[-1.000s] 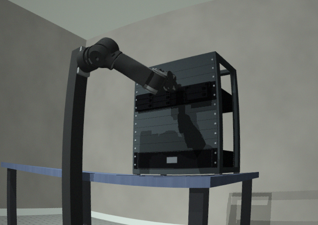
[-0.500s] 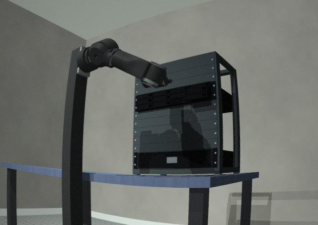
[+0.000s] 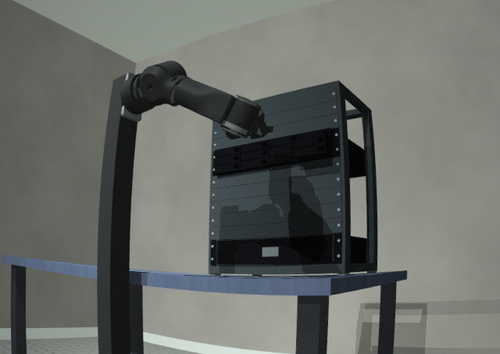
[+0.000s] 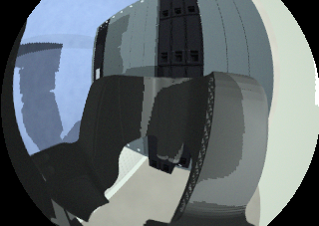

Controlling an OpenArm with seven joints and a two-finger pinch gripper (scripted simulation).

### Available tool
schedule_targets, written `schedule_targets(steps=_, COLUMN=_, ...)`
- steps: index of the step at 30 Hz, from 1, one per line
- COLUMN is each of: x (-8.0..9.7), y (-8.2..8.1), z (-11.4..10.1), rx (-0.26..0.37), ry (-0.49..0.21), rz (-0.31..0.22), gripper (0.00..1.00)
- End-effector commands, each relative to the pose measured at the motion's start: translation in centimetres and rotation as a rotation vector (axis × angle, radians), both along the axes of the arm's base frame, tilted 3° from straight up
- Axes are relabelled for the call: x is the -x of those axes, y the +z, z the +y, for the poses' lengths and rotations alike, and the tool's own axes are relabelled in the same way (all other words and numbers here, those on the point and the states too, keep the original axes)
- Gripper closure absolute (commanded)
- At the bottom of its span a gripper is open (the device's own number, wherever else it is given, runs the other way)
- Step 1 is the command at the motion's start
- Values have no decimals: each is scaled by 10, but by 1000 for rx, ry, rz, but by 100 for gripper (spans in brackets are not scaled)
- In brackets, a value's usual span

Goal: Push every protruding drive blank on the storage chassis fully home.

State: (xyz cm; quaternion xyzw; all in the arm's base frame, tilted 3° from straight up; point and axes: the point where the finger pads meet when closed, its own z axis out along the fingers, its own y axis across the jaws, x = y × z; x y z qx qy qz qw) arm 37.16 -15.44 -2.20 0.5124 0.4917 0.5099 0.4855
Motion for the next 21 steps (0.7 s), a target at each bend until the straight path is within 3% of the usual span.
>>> schedule_targets(steps=1, x=0, y=2, z=-3, rx=1, ry=6, rz=-15, gripper=100)
schedule_targets(steps=9, x=0, y=-11, z=-23, rx=1, ry=6, rz=-15, gripper=100)
schedule_targets(steps=21, x=0, y=-48, z=-80, rx=1, ry=5, rz=-15, gripper=100)
